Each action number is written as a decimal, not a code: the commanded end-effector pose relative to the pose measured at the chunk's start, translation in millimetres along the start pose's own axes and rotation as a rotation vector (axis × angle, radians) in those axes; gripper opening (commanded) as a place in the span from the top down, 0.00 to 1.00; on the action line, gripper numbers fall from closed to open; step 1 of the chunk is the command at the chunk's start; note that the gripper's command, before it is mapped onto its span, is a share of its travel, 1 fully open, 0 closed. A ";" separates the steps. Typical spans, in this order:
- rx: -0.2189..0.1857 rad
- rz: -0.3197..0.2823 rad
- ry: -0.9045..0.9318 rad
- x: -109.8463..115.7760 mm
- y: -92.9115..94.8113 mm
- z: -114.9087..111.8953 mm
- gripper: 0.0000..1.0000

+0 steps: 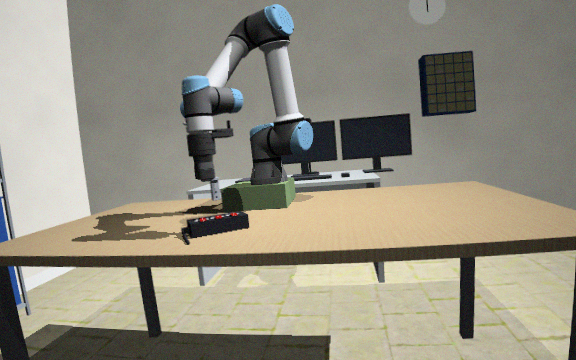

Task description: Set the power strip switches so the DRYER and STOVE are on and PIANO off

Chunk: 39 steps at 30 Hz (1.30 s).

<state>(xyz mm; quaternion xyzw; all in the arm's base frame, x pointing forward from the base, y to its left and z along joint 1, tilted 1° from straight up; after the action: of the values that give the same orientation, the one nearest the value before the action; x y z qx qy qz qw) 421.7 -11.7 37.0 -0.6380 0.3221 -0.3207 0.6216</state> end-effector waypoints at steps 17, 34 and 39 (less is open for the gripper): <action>0.001 -0.001 0.000 0.2 17.9 0.4 1.00; 0.001 -0.001 0.000 0.0 36.2 0.6 1.00; 0.001 -0.001 0.000 0.0 39.7 0.7 1.00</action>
<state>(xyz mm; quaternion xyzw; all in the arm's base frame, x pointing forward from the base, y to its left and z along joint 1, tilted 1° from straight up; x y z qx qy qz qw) 421.3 -11.9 0.2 -0.6380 0.3222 -0.3207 0.6215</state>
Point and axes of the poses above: the point where the finger pads meet when closed, its own y axis out along the fingers, its own z axis across the jaws, x = y × z, the point moved 2 cm from there along -y, back along the fingers, and after that the axes turned 6 degrees about y, right-handed, at the moved point
